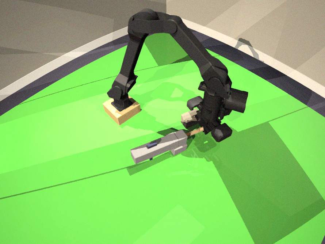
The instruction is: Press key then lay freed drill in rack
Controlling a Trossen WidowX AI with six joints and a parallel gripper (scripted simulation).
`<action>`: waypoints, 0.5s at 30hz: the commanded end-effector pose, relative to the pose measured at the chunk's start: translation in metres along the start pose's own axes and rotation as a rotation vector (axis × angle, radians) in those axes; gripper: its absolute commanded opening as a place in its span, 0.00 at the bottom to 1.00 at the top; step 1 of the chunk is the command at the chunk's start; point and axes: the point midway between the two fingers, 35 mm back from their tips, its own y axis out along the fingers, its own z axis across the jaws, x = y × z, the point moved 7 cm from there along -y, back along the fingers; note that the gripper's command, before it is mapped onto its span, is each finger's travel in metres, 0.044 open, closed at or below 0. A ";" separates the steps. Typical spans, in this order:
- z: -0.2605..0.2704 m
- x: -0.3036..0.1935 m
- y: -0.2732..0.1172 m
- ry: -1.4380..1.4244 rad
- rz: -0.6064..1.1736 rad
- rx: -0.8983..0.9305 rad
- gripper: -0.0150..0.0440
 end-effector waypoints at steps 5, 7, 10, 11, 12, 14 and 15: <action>0.000 0.012 0.000 0.002 0.001 -0.003 0.25; 0.000 0.015 0.000 0.002 0.001 -0.003 0.25; 0.000 0.020 0.000 0.002 0.000 -0.003 0.25; 0.000 0.022 0.000 0.002 0.000 -0.003 0.25; 0.000 0.023 0.000 0.002 0.000 -0.003 0.25; 0.000 0.025 0.000 0.002 0.000 -0.003 0.25; 0.000 0.026 0.000 0.002 0.000 -0.003 0.25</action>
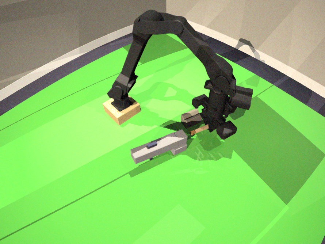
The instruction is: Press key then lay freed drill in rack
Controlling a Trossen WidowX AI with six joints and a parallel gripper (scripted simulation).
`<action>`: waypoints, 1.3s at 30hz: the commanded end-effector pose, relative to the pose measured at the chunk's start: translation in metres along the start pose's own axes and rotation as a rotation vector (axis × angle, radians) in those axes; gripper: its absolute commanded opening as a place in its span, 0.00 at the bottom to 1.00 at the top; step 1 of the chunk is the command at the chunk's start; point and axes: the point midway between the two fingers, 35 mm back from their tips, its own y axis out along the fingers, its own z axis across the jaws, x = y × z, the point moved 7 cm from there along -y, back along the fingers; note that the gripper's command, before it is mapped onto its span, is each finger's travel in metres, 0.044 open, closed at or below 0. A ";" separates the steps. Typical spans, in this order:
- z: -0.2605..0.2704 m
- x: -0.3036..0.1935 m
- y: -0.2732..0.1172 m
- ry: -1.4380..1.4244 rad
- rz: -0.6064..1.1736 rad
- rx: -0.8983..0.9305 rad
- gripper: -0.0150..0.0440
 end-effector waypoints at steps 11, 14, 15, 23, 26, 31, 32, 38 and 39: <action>0.001 0.004 -0.007 0.002 0.002 -0.004 0.25; 0.001 0.004 -0.009 0.002 0.002 -0.004 0.25; 0.001 0.004 -0.010 0.002 0.002 -0.004 0.25; 0.002 0.004 -0.014 0.002 0.002 -0.004 0.25; 0.002 0.004 -0.016 0.002 0.002 -0.004 0.25; 0.002 0.004 -0.019 0.002 0.002 -0.004 0.25; 0.003 0.004 -0.020 0.002 0.002 -0.004 0.25; 0.003 0.004 -0.024 0.002 0.002 -0.004 0.25; 0.003 0.004 -0.024 0.002 0.002 -0.004 0.25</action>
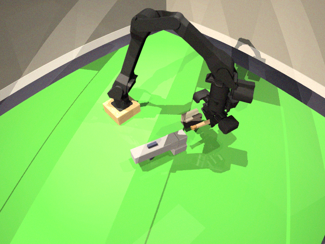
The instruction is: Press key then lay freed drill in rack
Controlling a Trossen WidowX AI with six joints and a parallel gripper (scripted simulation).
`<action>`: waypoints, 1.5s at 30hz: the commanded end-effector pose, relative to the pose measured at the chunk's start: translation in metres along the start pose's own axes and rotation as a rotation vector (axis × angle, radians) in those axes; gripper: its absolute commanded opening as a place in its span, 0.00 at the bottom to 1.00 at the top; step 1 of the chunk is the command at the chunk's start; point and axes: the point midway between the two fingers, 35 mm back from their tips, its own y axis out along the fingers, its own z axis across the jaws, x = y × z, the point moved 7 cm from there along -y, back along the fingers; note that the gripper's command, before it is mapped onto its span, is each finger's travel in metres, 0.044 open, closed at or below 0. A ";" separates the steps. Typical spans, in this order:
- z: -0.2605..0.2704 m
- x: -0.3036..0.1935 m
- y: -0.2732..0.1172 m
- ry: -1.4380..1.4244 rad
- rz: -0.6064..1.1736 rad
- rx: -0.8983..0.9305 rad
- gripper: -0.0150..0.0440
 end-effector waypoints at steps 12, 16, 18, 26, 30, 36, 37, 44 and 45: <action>0.000 0.000 -0.010 0.003 0.003 -0.004 0.25; 0.000 0.000 -0.012 0.003 0.003 -0.004 0.25; 0.000 0.000 -0.013 0.003 0.003 -0.004 0.25; 0.000 -0.001 -0.018 0.003 0.003 -0.004 0.25; 0.000 -0.001 -0.020 0.003 0.003 -0.004 0.25; 0.000 -0.001 -0.022 0.003 0.003 -0.004 0.25; 0.002 -0.001 -0.022 0.003 0.003 -0.004 0.25; 0.016 0.003 -0.023 0.003 0.003 -0.002 0.25; 0.018 0.003 -0.023 0.003 0.003 -0.002 0.25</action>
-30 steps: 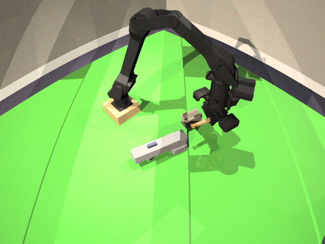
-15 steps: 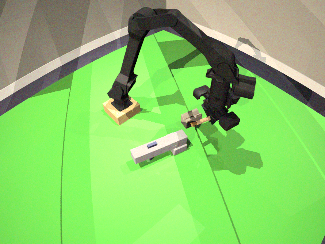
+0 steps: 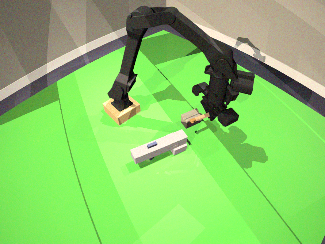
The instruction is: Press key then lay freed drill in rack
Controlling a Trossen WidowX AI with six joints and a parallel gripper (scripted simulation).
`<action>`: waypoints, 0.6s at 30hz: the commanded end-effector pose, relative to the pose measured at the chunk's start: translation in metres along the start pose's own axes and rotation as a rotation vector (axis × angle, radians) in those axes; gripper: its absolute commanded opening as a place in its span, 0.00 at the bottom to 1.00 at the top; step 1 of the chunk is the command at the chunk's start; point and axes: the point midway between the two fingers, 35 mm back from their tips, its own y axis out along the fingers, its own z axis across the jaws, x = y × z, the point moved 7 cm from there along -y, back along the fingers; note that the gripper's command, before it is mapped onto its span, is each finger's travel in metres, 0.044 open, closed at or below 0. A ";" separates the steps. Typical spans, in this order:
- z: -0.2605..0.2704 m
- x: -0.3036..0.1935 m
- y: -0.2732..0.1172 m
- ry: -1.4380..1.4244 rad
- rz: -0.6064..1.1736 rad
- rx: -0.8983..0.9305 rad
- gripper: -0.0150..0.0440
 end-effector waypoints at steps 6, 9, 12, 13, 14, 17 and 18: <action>0.019 0.003 -0.001 0.002 0.003 -0.002 0.25; 0.025 0.005 -0.002 0.002 0.003 -0.001 0.25; 0.031 0.006 -0.002 0.002 0.003 -0.001 0.25; 0.033 0.006 -0.003 0.002 0.003 -0.001 0.25; 0.035 0.007 -0.003 0.002 0.003 0.000 0.25; 0.041 0.008 -0.003 0.002 0.003 0.000 0.25; 0.043 0.008 -0.003 0.002 0.003 0.000 0.25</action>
